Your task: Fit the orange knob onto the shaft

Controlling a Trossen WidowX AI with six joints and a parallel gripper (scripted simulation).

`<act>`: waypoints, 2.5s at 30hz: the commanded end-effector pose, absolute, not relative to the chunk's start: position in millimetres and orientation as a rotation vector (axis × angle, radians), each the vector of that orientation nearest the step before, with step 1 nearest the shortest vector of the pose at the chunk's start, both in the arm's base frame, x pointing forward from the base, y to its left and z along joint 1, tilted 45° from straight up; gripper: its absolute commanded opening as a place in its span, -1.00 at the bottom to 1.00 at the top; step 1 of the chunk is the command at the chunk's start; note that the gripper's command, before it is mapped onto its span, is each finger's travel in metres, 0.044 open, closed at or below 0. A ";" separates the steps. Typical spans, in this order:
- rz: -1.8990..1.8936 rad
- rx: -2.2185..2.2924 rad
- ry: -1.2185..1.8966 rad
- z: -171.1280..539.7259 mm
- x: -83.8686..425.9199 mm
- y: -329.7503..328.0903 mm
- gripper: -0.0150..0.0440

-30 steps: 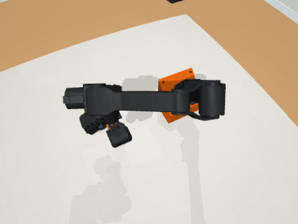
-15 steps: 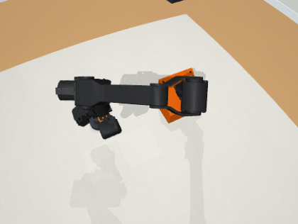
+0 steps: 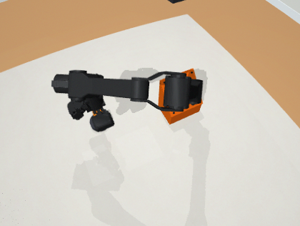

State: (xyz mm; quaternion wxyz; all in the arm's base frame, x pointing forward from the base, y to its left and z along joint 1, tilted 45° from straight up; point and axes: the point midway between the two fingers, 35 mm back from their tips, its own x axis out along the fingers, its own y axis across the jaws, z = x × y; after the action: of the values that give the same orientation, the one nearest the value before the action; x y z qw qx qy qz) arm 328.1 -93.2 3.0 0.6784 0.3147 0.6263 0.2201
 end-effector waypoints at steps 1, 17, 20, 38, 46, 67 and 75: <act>0.492 0.698 1.398 -8.0 330.6 -102.6 -0.49; 0.500 0.698 1.393 -48.0 331.3 -121.1 -0.49; 0.500 0.698 1.393 -50.8 331.9 -118.5 -0.49; 0.504 0.695 1.390 -64.9 336.1 -105.7 -0.49; 0.504 0.695 1.390 -65.9 336.0 -103.5 -0.49; 0.633 0.533 1.320 -63.5 332.4 -106.3 -0.49; 0.639 0.525 1.316 -65.5 333.7 -105.6 -0.49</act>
State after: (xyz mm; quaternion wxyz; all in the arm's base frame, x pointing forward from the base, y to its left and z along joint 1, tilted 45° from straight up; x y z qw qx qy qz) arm 332.5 -104.7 -65.3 0.7098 0.2437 0.5963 0.2850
